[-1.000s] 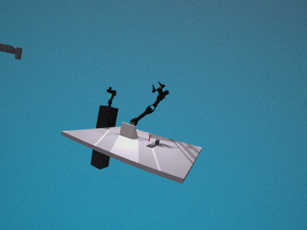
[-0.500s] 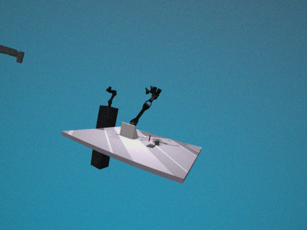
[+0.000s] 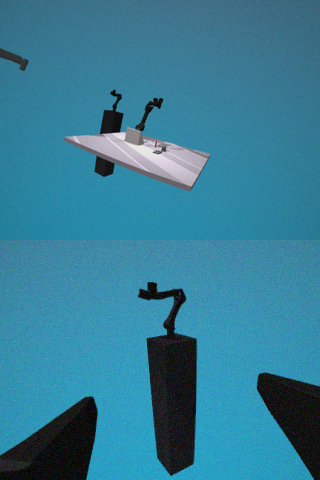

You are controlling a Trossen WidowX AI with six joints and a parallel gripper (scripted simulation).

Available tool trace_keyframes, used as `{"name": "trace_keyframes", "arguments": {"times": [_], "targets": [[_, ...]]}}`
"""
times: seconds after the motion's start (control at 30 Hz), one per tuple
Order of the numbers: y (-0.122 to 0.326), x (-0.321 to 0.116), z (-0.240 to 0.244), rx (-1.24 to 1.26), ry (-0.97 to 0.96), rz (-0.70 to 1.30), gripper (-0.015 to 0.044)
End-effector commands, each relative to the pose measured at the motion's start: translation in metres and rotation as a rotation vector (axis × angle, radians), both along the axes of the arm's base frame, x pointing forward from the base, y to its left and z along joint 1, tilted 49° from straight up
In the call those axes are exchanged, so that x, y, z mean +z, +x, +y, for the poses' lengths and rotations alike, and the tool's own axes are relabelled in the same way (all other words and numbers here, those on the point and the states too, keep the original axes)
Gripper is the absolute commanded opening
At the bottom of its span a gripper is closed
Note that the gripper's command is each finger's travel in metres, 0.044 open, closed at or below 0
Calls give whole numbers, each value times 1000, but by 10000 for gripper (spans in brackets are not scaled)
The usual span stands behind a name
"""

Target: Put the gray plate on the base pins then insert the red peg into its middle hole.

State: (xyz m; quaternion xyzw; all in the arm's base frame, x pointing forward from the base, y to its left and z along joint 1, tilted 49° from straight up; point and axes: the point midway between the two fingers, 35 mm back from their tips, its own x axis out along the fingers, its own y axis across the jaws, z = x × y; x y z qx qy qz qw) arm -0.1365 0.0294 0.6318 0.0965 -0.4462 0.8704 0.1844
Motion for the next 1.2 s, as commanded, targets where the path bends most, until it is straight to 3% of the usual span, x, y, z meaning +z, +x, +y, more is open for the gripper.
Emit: {"name": "trace_keyframes", "arguments": {"times": [0.0, 0.27, 0.63, 0.9, 1.17], "targets": [[6, -15, 63, -130, -176, 14, 440], [53, -55, 173, -360, -572, 130, 440], [193, -147, 274, -671, -1161, 535, 440], [311, -231, 279, -821, -1526, 987, 440], [412, -322, 231, -857, -1805, 1577, 440]]}}
